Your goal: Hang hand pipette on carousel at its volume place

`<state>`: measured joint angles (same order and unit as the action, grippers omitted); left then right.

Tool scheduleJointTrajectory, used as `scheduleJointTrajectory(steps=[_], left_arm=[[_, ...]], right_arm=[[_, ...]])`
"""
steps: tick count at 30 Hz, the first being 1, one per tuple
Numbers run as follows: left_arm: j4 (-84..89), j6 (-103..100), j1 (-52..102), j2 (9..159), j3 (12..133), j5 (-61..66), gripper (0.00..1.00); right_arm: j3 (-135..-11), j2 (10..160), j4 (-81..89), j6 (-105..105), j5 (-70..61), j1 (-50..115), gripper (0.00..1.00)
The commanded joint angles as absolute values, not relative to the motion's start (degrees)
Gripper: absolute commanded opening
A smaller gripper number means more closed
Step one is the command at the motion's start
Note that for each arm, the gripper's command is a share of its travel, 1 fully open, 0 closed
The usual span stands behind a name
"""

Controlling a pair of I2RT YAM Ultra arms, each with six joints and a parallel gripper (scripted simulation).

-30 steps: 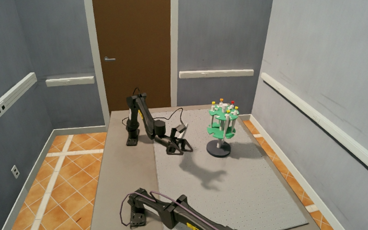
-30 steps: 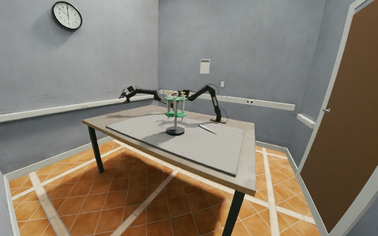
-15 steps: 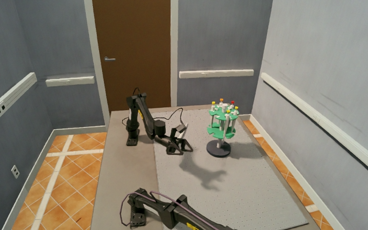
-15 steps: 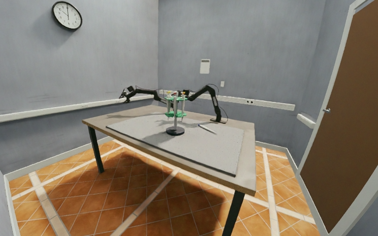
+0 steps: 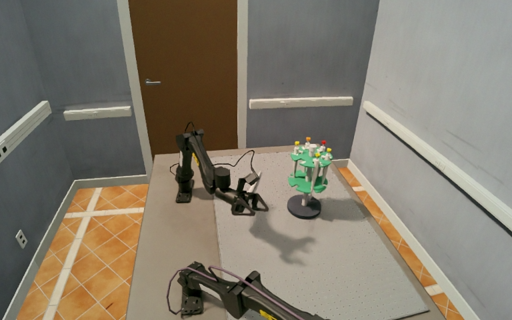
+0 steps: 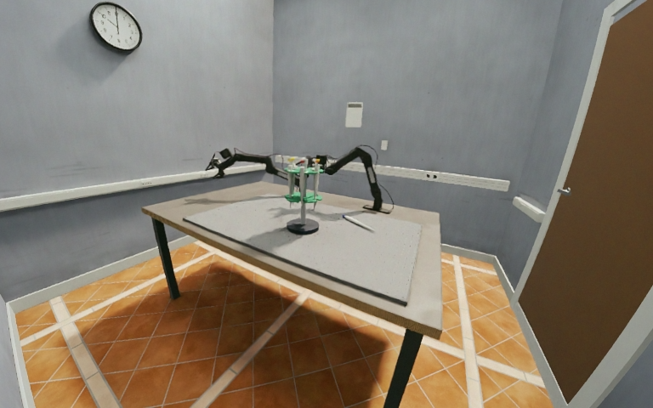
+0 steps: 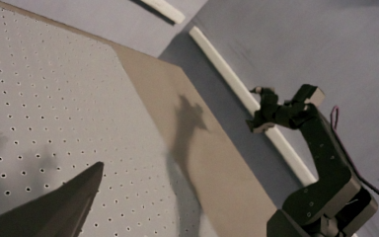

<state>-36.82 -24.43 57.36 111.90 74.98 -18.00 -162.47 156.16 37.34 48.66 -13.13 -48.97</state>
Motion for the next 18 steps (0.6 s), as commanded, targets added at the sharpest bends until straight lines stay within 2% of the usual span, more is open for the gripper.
scheduleJointTrajectory(steps=[1,12,18], left_arm=[[-36.88,-24.43,57.19,110.70,74.82,-17.75,1.00],[-36.88,-24.43,57.19,110.70,74.82,-17.75,1.00],[-19.26,-19.57,57.56,101.44,78.86,-14.51,1.00]], right_arm=[[-164.23,155.84,36.26,48.17,-13.45,-49.27,1.00],[-164.23,155.84,36.26,48.17,-13.45,-49.27,1.00],[-164.23,155.84,36.26,48.17,-13.45,-49.27,1.00]])
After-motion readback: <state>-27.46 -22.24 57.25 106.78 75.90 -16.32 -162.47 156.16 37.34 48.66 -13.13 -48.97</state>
